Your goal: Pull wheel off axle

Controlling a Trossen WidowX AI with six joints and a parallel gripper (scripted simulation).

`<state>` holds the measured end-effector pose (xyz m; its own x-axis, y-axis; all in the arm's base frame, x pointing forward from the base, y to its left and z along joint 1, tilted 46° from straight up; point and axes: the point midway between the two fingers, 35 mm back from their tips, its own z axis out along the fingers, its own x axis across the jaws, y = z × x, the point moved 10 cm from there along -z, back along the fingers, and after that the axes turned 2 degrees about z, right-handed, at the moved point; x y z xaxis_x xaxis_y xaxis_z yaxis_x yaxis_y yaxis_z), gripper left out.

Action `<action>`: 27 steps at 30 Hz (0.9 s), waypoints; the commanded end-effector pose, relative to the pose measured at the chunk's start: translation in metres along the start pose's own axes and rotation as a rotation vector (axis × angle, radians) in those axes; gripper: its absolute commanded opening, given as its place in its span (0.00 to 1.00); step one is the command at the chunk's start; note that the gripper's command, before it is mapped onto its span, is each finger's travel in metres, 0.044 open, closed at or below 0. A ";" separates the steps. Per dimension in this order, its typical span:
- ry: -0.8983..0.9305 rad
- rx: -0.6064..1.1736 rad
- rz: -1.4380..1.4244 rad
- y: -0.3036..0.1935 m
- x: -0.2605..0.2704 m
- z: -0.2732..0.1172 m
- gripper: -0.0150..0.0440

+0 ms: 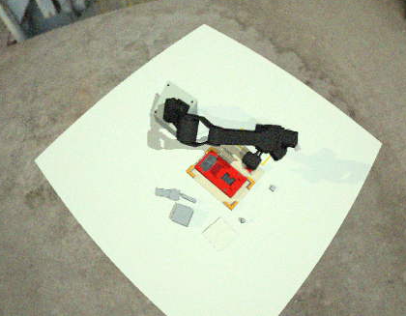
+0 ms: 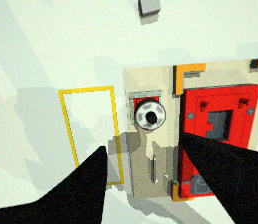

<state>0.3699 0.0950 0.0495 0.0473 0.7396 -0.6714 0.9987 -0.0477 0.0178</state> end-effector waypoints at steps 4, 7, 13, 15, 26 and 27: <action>-0.056 -0.012 0.053 -0.003 -0.008 0.007 0.76; -0.056 -0.012 0.053 -0.003 -0.009 0.011 0.76; -0.055 -0.012 0.053 -0.002 -0.012 0.048 0.76; -0.057 -0.012 0.053 -0.002 -0.013 0.063 0.76; -0.056 -0.003 0.062 -0.004 -0.017 0.079 0.61; -0.056 -0.003 0.062 -0.004 -0.017 0.079 0.60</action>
<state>0.3640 0.0290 0.0021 0.1057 0.6963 -0.7100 0.9942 -0.0889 0.0608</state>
